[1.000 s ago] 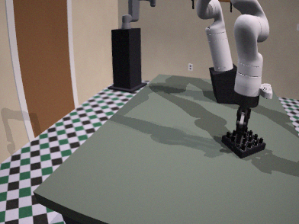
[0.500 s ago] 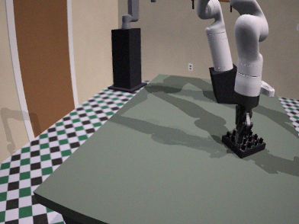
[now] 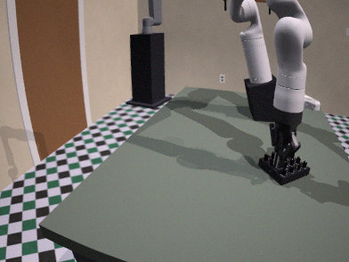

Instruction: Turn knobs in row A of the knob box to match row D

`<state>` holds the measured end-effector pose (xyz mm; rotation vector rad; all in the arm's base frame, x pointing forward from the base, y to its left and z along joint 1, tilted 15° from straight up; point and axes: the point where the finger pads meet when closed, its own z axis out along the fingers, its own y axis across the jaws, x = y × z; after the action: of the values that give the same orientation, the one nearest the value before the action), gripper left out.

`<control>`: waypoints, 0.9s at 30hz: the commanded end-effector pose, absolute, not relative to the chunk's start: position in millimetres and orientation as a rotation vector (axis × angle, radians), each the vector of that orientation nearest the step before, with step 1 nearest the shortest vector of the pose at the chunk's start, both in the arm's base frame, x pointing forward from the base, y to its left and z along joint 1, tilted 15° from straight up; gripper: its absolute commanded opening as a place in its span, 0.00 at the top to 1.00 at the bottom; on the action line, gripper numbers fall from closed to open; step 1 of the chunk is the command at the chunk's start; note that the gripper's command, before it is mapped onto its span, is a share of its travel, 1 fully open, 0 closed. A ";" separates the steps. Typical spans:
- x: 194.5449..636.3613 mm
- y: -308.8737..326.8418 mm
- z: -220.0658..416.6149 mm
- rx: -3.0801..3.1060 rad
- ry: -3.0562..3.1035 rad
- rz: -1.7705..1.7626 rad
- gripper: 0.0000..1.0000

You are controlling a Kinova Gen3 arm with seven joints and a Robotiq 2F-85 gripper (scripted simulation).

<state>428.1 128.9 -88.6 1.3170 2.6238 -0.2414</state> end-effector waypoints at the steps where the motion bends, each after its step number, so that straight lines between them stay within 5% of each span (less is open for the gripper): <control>1: 429.0 127.6 -88.1 1.281 2.646 -0.245 0.92; 27: 429.0 127.6 -88.1 1.004 2.779 -0.275 0.92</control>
<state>428.4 127.9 -88.6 1.0060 2.7792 -0.2756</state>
